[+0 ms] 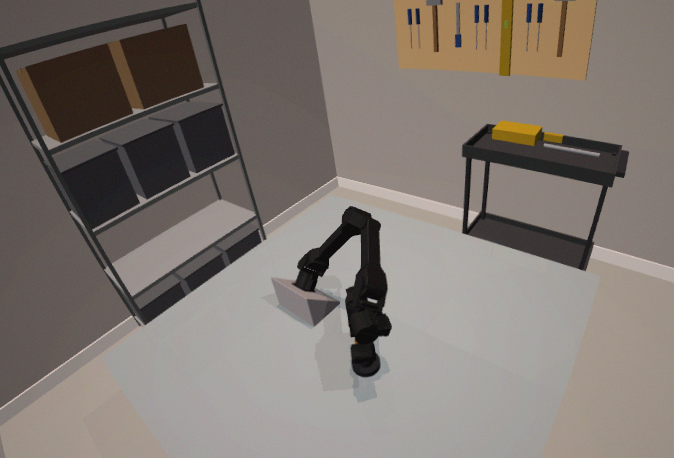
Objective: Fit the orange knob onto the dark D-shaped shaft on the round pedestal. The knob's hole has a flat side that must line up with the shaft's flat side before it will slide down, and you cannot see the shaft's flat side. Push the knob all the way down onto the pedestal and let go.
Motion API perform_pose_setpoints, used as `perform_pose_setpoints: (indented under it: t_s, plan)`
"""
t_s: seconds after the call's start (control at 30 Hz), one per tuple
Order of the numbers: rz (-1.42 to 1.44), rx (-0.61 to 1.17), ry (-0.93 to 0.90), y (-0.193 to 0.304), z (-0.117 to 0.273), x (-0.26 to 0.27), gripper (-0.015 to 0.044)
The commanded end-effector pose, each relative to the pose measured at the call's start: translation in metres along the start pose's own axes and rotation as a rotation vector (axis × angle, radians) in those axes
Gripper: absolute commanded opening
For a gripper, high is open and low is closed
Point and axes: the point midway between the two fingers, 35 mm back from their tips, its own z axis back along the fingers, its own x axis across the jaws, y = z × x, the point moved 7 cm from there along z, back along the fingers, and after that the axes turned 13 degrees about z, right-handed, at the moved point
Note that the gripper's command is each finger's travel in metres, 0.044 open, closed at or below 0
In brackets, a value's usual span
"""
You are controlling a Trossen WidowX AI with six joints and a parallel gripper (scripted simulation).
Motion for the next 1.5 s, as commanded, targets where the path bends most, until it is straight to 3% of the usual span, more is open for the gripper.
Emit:
perform_pose_setpoints:
  t_s: [0.0,0.3,0.53,1.47]
  plan:
    - [0.006,0.001,0.001,0.0001,0.0001,-0.0007,0.0]
    - [0.015,0.001,0.001,-0.0003,0.0045,-0.002,0.0]
    - [0.215,0.001,0.001,-0.0014,0.0064,-0.0037,0.0]
    - [0.215,0.001,0.001,-0.0037,0.0044,-0.0078,0.0]
